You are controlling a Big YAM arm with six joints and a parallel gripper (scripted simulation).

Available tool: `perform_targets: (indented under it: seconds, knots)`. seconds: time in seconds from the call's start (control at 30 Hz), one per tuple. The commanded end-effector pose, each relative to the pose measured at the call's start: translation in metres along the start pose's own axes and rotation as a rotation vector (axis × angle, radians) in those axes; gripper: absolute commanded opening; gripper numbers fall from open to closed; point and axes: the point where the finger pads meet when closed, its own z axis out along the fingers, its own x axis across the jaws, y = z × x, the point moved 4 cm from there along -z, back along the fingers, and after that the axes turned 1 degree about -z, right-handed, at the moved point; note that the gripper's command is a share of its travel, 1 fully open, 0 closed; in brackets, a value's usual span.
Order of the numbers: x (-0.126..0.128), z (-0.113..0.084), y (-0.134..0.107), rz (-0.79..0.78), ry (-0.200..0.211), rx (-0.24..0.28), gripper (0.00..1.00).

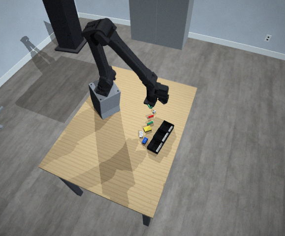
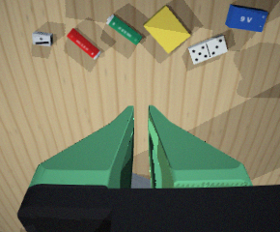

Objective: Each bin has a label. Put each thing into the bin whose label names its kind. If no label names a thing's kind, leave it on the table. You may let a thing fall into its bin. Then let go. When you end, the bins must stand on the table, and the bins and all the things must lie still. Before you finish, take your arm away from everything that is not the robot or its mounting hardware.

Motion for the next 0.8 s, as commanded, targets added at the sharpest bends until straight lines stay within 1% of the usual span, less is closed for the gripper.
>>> perform_targets:
  seconds: [0.0,0.37,0.43,0.73,0.77]
  knots:
    - [-0.0042,-0.0082,0.0072,0.010,0.000,-0.040,0.08]
    - [-0.0059,-0.0075,0.0058,0.007,0.000,-0.039,0.08]
    - [-0.0022,-0.0077,0.0117,0.006,0.002,-0.036,0.08]
    - [-0.0032,-0.0076,0.0112,0.006,0.002,-0.036,0.08]
    - [-0.0073,-0.0070,0.0047,0.007,0.001,-0.039,0.08]
